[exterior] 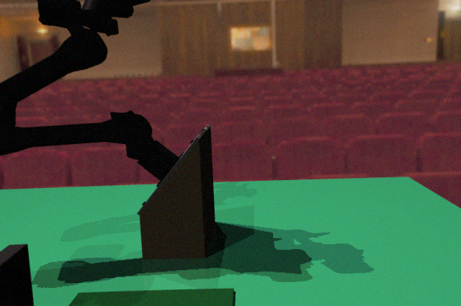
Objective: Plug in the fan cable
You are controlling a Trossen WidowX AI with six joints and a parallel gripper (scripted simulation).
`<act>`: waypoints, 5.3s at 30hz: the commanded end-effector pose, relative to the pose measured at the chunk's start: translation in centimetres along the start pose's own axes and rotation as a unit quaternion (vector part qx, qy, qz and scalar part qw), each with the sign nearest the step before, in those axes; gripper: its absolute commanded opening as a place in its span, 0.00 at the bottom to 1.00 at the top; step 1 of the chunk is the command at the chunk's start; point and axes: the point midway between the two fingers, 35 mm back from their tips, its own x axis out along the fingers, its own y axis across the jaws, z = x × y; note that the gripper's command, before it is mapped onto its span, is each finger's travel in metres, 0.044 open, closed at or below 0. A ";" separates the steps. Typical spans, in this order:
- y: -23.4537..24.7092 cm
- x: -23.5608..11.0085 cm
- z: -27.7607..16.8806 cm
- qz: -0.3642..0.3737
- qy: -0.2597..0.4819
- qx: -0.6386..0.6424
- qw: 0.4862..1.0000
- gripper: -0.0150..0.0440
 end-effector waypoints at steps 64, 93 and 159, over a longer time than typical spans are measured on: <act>13.5 -54.8 26.1 -0.736 -0.593 0.143 0.293 1.00; 6.4 -64.3 27.7 -0.736 -0.593 0.145 0.291 1.00; 7.7 -63.0 26.2 -0.604 -0.728 0.199 0.257 0.25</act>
